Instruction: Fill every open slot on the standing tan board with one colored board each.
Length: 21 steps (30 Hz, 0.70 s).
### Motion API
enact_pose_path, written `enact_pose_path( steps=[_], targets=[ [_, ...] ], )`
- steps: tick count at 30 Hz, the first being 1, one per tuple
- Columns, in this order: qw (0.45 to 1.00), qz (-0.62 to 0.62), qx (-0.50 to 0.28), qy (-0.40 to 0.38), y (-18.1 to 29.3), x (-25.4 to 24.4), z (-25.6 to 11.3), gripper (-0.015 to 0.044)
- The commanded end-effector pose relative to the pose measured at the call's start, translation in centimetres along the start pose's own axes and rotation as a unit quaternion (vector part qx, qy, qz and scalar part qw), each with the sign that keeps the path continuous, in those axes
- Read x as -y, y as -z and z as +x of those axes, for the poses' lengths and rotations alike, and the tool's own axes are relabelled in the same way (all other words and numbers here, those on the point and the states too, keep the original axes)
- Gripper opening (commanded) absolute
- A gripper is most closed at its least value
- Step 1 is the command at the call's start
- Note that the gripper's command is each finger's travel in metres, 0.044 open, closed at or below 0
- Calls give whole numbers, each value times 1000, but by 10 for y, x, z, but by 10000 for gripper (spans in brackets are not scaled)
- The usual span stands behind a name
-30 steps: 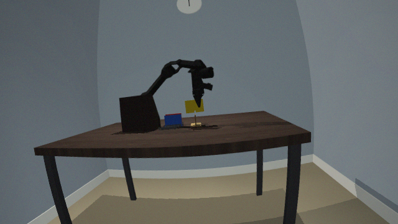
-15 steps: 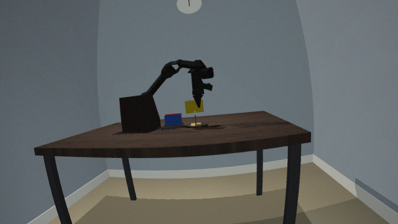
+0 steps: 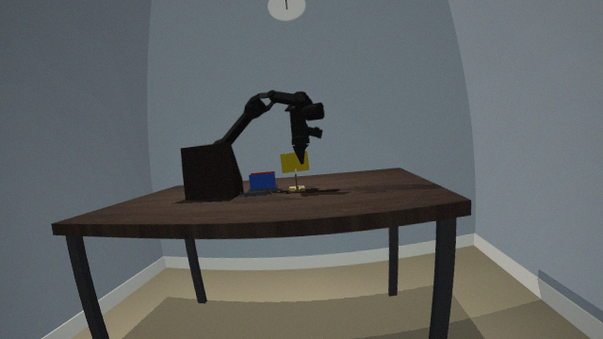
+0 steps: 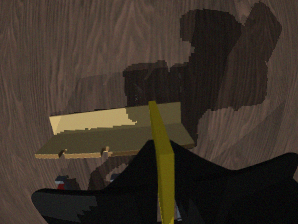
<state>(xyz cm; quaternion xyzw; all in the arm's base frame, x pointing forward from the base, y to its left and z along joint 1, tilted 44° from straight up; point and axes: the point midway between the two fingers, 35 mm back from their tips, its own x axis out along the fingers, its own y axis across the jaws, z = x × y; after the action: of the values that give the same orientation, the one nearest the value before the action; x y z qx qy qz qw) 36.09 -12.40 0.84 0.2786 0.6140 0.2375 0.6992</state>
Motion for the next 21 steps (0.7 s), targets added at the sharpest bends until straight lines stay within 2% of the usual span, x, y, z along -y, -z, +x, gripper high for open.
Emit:
enact_pose_path(
  steps=[1,21],
  targets=[
    [1000,5,-1,-3,2,0,4,0],
    [1000,5,-1,-3,2,-1,13,0]
  ],
)
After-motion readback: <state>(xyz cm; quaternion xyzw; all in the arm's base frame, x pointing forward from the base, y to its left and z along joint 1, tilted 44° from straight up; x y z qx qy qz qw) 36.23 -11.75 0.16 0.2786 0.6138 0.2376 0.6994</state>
